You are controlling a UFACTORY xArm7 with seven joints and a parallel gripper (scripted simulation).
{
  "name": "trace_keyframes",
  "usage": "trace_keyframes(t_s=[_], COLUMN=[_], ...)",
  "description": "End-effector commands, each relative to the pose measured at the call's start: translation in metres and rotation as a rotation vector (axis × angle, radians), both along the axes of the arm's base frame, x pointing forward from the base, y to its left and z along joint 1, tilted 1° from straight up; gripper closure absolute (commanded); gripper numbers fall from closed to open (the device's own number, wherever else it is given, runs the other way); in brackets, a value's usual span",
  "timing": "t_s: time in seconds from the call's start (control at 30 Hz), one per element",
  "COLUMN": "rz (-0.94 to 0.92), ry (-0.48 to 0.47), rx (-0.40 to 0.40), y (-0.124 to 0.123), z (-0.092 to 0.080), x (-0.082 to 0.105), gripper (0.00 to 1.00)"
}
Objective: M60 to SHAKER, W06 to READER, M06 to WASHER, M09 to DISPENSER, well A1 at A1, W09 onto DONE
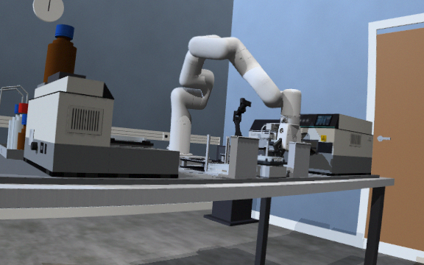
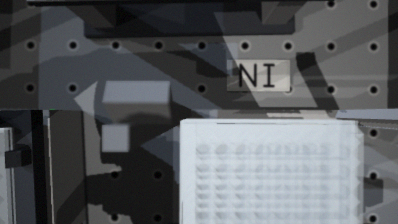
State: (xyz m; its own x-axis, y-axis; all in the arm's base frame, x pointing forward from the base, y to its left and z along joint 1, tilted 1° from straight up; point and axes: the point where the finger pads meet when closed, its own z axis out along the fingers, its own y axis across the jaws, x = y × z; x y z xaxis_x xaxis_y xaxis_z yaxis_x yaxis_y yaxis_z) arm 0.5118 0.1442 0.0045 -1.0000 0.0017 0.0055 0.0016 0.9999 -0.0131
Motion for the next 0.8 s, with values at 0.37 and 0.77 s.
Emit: trace_keyframes(t_s=[0.37, 0.77], rz=[0.000, 0.000], ry=[-0.004, -0.004], rx=[0.001, 0.001], y=[0.0007, 0.0007], z=[0.0063, 0.0103], x=[0.0016, 0.0016], gripper=[1.00, 1.00])
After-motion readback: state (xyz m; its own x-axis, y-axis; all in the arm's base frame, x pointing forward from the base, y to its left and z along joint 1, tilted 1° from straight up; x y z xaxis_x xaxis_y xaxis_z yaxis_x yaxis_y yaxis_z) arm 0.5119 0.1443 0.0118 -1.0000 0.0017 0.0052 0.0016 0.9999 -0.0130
